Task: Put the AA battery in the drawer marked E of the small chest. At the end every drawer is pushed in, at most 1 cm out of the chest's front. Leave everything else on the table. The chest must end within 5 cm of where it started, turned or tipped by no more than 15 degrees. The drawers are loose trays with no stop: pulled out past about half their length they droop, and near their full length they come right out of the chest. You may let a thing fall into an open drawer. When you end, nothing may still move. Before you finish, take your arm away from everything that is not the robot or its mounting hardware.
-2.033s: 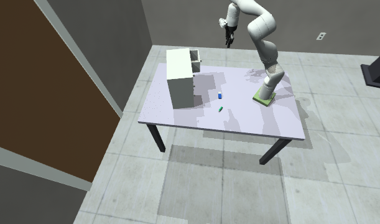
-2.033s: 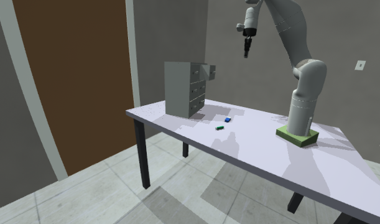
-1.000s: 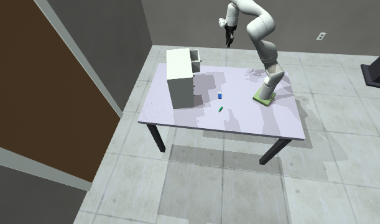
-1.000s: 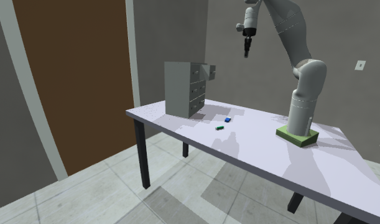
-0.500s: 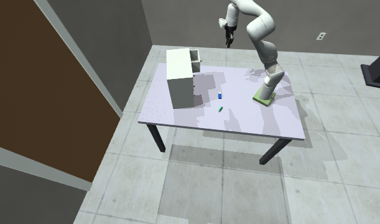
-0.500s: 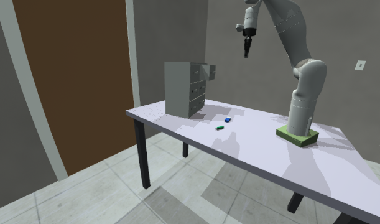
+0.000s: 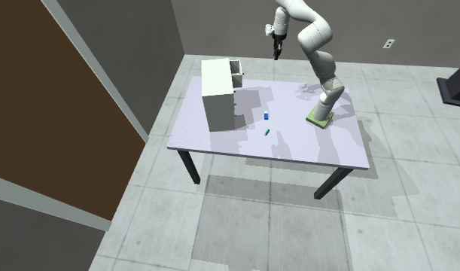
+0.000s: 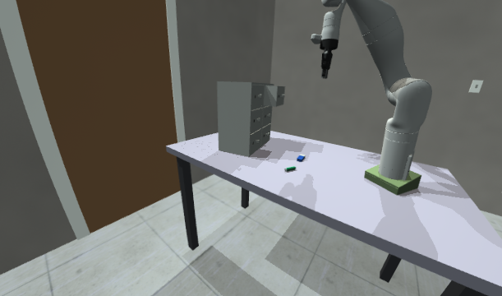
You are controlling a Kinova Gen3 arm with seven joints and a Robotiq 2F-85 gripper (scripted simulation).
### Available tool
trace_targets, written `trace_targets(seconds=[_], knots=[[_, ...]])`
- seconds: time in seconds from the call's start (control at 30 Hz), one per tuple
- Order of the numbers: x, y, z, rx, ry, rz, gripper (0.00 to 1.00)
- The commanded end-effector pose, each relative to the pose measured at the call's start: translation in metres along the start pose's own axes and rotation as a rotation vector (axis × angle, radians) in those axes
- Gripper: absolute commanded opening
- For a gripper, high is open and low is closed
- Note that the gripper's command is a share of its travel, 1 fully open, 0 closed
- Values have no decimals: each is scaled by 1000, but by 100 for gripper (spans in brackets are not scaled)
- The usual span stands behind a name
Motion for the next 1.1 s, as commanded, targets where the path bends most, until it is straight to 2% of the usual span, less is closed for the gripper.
trace_targets(seconds=[0.0,0.53,1.07], knots=[[3,2,-4,4,1,-3,33],[29,5,-29,200,0,-3,33],[71,9,-69,515,0,-3,33]])
Point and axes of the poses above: the point where the finger pads meet when closed, its own x axis out along the fingers, its own z axis across the jaws, y = z × x, the point moved 6 cm from there along -x, back along the fingers
